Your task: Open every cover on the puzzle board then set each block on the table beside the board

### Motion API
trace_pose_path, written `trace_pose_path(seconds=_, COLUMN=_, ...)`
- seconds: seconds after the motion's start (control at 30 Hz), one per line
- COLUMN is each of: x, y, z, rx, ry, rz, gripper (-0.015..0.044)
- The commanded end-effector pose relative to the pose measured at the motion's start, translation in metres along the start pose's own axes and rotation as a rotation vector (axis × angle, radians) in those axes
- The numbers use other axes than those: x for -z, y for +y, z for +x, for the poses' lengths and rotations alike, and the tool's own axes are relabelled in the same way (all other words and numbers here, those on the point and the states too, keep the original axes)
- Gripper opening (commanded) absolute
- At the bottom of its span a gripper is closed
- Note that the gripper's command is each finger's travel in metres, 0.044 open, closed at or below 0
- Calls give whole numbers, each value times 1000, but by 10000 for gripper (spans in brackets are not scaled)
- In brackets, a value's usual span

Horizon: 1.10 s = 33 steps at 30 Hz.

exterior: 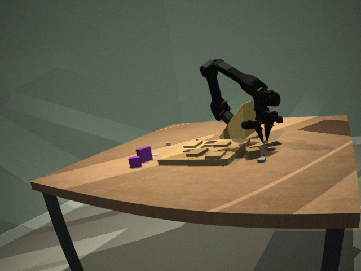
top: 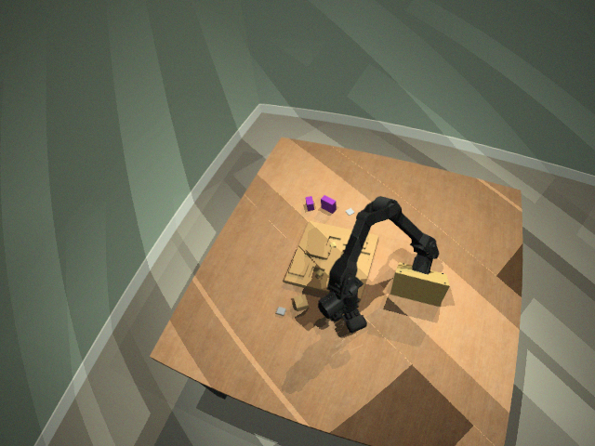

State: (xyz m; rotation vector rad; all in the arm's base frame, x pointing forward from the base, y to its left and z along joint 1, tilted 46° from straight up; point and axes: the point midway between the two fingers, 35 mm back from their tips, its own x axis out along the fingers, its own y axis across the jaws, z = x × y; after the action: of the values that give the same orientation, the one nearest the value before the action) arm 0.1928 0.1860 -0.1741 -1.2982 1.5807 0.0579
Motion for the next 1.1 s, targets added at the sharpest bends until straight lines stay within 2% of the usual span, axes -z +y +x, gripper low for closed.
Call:
trace_pose_path(seconds=0.0, x=2, y=-1, z=7, rx=3, ry=4, rz=-2, gripper=80)
trace_pose_path(seconds=0.1, x=2, y=-1, z=9, rx=3, ry=5, rz=-2, gripper=80)
trace_pose_path(seconds=0.57, x=1, y=0, z=4, rx=0, ry=2, rz=0, gripper=440)
trace_pose_path(seconds=1.07, x=-1, y=0, z=-43, rx=0, ry=2, rz=-3, gripper=440)
